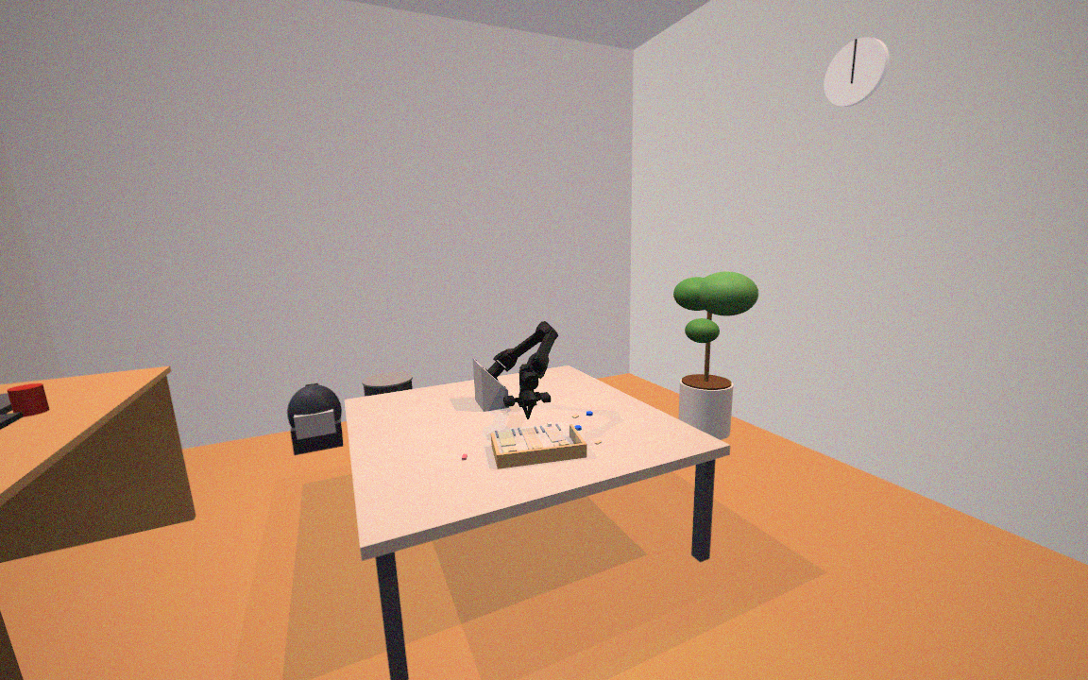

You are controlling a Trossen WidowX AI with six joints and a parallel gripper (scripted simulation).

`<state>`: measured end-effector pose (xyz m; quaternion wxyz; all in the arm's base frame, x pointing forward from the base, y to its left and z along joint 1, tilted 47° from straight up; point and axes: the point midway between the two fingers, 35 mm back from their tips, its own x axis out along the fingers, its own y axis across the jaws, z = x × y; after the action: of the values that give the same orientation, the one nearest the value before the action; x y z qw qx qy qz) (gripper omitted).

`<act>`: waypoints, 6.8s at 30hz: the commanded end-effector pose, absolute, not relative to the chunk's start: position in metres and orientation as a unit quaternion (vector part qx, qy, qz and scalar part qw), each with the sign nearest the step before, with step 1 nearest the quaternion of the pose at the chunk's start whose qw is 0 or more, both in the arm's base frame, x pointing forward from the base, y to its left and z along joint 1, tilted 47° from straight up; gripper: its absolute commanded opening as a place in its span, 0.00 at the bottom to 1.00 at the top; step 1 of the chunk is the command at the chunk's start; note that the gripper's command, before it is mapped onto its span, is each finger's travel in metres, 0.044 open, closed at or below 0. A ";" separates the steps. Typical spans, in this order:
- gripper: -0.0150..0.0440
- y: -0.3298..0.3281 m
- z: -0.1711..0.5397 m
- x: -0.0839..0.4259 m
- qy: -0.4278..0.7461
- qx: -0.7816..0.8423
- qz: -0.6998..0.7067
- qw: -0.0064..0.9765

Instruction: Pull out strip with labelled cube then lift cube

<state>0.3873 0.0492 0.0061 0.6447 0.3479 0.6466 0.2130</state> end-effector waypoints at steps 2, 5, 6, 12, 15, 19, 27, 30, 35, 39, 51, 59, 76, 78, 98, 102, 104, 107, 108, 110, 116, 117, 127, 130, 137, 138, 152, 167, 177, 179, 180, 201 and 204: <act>0.25 0.055 0.000 0.387 0.648 0.349 0.211 0.643; 0.25 0.059 -0.004 0.388 0.648 0.349 0.211 0.643; 0.25 0.060 -0.005 0.388 0.648 0.349 0.211 0.643; 0.25 0.067 -0.011 0.389 0.648 0.349 0.211 0.643; 0.25 0.071 -0.014 0.389 0.648 0.350 0.211 0.643; 0.25 0.076 -0.018 0.388 0.648 0.350 0.211 0.643; 0.25 0.087 -0.026 0.388 0.648 0.350 0.212 0.643; 0.25 0.090 -0.029 0.388 0.647 0.351 0.212 0.642; 0.25 0.090 -0.029 0.388 0.647 0.351 0.212 0.642; 0.25 0.090 -0.029 0.388 0.647 0.351 0.212 0.642; 0.25 0.090 -0.029 0.388 0.647 0.351 0.212 0.642; 0.25 0.091 -0.030 0.388 0.647 0.351 0.212 0.642; 0.25 0.093 -0.030 0.383 0.648 0.351 0.212 0.642; 0.25 0.093 -0.030 0.380 0.648 0.351 0.212 0.642; 0.25 0.099 -0.029 0.350 0.648 0.351 0.212 0.642; 0.25 0.100 -0.029 0.343 0.648 0.351 0.212 0.641; 0.25 0.100 -0.029 0.340 0.648 0.351 0.212 0.641; 0.25 0.101 -0.029 0.335 0.649 0.351 0.212 0.641; 0.25 0.102 -0.029 0.334 0.649 0.351 0.212 0.641; 0.25 0.102 -0.028 0.331 0.649 0.351 0.212 0.641; 0.25 0.104 -0.028 0.322 0.649 0.351 0.212 0.641; 0.25 0.104 -0.028 0.320 0.649 0.351 0.212 0.641; 0.25 0.107 -0.027 0.305 0.649 0.352 0.212 0.640; 0.25 0.108 -0.027 0.301 0.649 0.352 0.211 0.640; 0.25 0.110 -0.026 0.290 0.650 0.352 0.211 0.640; 0.25 0.110 -0.026 0.288 0.650 0.352 0.211 0.640; 0.25 0.114 -0.024 0.268 0.650 0.352 0.211 0.640; 0.25 0.117 -0.023 0.246 0.650 0.352 0.211 0.639; 0.25 0.120 -0.022 0.231 0.651 0.352 0.211 0.639; 0.25 0.120 -0.021 0.228 0.651 0.352 0.211 0.639; 0.25 0.121 -0.021 0.226 0.651 0.352 0.211 0.639; 0.25 0.124 -0.019 0.204 0.651 0.353 0.211 0.638; 0.25 0.124 -0.019 0.204 0.651 0.353 0.211 0.638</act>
<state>0.2133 0.1215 -0.0165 0.6470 0.3542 0.6414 0.2114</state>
